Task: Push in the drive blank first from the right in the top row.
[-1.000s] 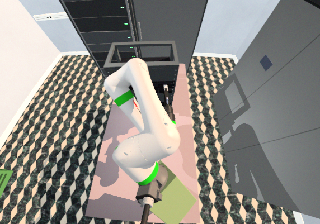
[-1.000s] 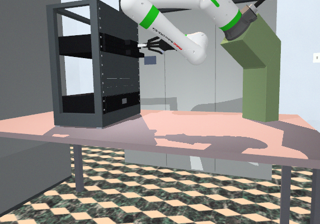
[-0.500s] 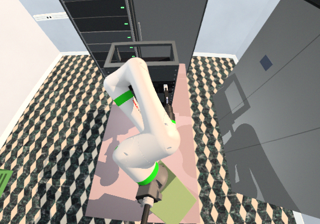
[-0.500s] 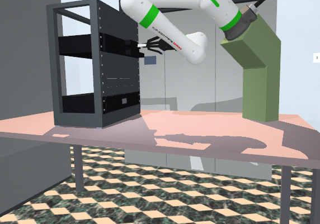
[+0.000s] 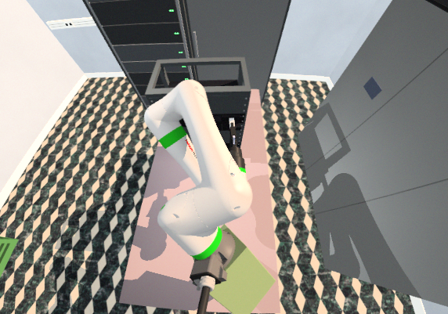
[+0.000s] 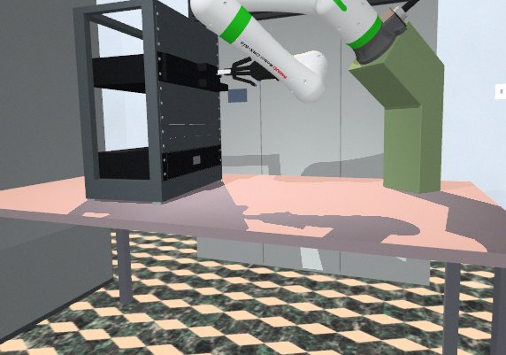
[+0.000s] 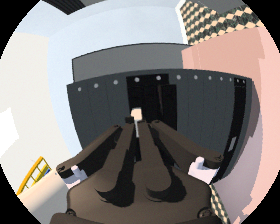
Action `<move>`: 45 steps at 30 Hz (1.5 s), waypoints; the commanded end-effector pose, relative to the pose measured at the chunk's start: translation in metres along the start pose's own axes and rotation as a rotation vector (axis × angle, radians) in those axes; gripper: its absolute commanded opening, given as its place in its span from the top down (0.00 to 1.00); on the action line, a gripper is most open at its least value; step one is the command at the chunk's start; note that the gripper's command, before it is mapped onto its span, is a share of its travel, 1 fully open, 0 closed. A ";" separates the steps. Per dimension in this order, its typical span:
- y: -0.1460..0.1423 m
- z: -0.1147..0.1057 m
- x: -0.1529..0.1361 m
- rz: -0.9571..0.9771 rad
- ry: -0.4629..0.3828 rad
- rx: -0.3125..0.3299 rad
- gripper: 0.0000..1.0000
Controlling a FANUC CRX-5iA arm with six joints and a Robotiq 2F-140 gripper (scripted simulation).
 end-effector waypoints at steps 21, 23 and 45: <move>-0.001 0.003 0.000 -0.001 0.000 0.001 0.90; -0.001 0.003 0.000 -0.001 0.000 0.001 0.90; -0.001 0.007 0.000 -0.001 0.000 0.001 0.90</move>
Point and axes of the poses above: the point where the finger pads meet when closed, its own z axis out along the fingers, its own y axis across the jaws, x = y × z, the point moved 2 cm from there along -z, back along the fingers, and after that the axes turned 15 degrees about z, right-handed, at the moved point
